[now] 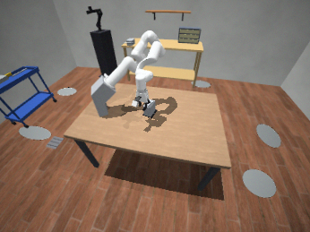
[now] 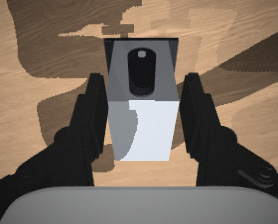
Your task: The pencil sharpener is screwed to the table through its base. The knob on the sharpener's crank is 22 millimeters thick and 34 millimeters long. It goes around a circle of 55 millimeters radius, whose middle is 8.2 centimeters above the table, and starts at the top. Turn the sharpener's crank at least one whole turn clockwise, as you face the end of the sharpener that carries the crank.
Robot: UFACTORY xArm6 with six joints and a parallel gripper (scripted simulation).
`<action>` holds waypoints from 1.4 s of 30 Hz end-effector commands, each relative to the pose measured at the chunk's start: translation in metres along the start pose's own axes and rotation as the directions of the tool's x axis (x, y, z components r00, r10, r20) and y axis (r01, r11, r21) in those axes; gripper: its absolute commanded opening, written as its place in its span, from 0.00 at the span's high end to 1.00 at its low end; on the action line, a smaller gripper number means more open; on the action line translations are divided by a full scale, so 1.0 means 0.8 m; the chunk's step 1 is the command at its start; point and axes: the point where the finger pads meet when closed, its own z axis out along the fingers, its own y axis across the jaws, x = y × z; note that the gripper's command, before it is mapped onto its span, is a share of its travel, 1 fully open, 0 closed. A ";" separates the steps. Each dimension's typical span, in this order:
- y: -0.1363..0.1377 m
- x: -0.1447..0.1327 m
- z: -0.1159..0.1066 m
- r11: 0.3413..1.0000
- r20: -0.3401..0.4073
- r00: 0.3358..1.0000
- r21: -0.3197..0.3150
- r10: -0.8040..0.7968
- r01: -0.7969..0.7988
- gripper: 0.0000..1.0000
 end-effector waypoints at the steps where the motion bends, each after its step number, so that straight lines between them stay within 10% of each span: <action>1: -0.001 0.001 0.008 1.000 -0.001 1.000 0.002 -0.001 0.001 0.46; 42: -0.001 0.001 0.024 1.000 -0.001 1.000 0.002 -0.001 0.001 0.46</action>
